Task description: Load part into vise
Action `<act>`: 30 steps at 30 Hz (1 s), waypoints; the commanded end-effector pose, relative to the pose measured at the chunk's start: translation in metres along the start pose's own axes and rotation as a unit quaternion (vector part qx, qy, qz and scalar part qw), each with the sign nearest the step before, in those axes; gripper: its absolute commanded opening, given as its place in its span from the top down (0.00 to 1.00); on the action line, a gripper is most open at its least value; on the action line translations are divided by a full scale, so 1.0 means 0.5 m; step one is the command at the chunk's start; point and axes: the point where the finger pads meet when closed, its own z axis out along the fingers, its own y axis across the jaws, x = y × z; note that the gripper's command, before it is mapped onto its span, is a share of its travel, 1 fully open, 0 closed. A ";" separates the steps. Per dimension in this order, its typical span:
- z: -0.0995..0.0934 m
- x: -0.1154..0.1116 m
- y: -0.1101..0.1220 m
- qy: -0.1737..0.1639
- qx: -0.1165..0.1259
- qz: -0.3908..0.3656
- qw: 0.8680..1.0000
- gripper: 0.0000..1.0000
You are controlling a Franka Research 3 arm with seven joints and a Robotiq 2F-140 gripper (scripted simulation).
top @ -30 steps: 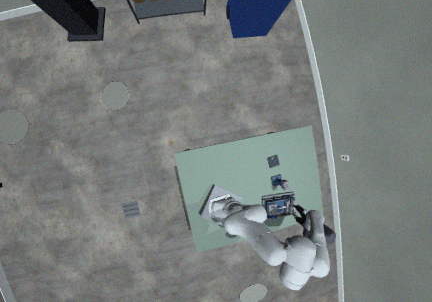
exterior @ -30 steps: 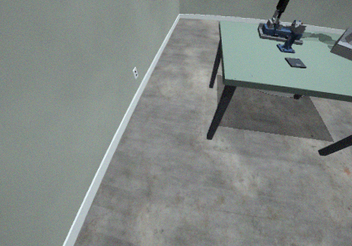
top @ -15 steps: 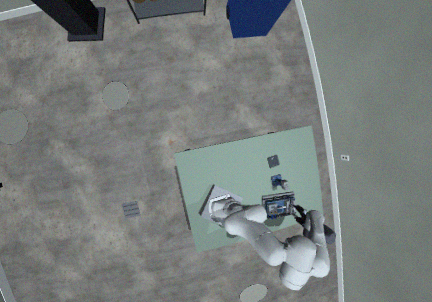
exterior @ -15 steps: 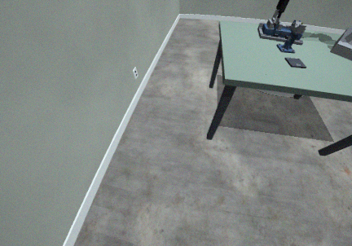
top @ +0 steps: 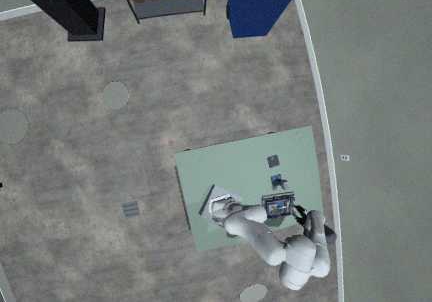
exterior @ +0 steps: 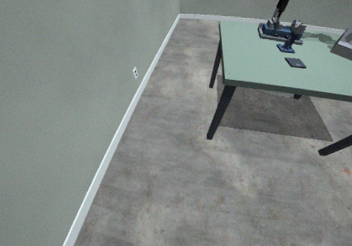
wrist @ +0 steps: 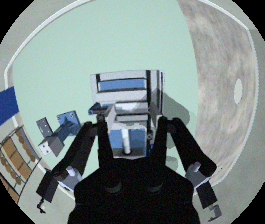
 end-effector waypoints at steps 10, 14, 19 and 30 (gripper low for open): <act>-0.048 -0.001 -0.001 -0.001 0.001 -0.002 1.000 0.53; -0.073 -0.001 0.000 -0.001 0.001 -0.002 1.000 0.53; -0.092 -0.001 0.000 -0.001 0.001 -0.002 1.000 0.53; -0.139 -0.001 0.000 -0.001 0.001 -0.002 1.000 0.53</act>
